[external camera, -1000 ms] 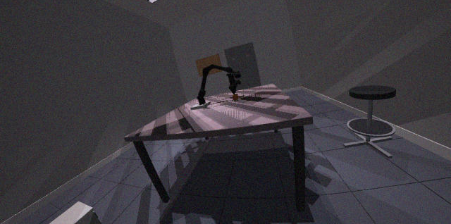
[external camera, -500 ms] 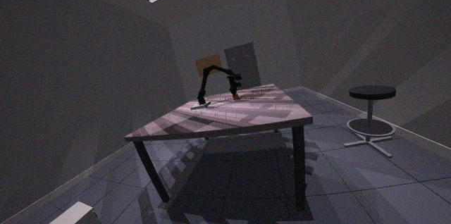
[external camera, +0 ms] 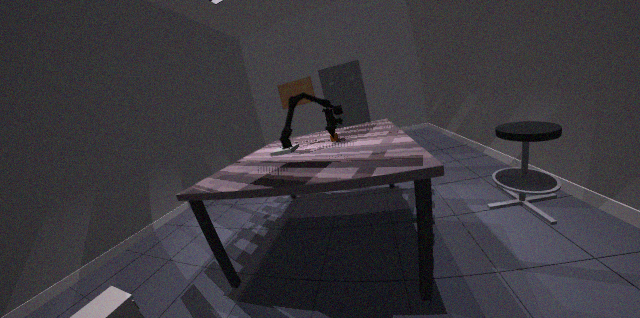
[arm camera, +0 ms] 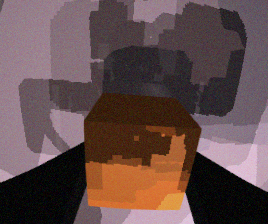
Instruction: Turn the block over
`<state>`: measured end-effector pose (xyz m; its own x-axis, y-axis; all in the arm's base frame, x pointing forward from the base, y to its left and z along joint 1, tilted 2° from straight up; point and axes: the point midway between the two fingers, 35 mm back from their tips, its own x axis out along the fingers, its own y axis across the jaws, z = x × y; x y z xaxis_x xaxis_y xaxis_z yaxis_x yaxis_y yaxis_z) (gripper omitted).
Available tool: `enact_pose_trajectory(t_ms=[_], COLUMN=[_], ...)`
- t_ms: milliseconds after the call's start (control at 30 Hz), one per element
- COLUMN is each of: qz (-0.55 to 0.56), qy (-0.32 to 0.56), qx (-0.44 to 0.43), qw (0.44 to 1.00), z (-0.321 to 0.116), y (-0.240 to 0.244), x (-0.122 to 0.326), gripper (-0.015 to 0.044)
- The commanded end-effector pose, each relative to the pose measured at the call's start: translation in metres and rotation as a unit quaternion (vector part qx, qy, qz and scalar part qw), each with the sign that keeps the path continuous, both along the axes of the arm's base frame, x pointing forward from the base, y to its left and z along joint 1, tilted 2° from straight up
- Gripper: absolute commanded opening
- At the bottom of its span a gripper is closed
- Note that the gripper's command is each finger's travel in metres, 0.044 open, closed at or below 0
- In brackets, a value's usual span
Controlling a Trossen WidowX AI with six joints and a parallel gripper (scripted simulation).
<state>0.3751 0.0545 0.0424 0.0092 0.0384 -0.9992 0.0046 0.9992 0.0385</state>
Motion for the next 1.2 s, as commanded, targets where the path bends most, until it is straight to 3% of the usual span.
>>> enact_pose_trajectory(t_ms=[0,433,567,900,1167], qz=[-0.001,-0.001,-0.001,-0.001,-0.002], qy=[-0.001,-0.001,-0.001,-0.002,-0.056], qx=[0.001,0.001,0.001,0.001,-0.001], qw=[1.000,1.000,1.000,1.000,0.998], z=[0.000,0.000,0.015,0.030,0.026], y=[0.000,0.000,0.000,-0.001,0.000], x=[0.000,0.000,0.001,0.000,0.002], gripper=[0.0190,0.0103,0.0000,0.0000,0.0000])
